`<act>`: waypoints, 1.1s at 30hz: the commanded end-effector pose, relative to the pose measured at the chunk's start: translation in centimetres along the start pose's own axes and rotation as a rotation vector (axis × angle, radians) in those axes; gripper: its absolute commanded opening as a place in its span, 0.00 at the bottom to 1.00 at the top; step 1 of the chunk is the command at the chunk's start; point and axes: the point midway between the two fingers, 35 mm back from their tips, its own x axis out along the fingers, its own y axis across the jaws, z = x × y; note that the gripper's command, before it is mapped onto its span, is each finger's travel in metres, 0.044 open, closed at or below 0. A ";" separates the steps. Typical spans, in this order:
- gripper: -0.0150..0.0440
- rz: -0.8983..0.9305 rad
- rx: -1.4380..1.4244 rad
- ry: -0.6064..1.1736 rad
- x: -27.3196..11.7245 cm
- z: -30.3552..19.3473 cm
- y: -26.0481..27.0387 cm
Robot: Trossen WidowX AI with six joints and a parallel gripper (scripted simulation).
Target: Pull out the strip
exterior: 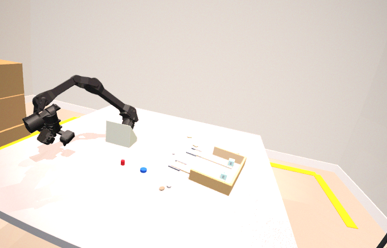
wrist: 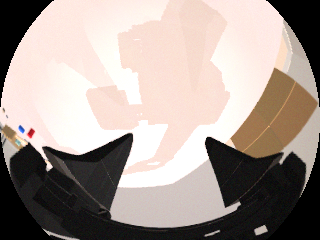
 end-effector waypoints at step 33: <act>0.93 0.082 0.072 -0.629 -17.6 -0.2 13.5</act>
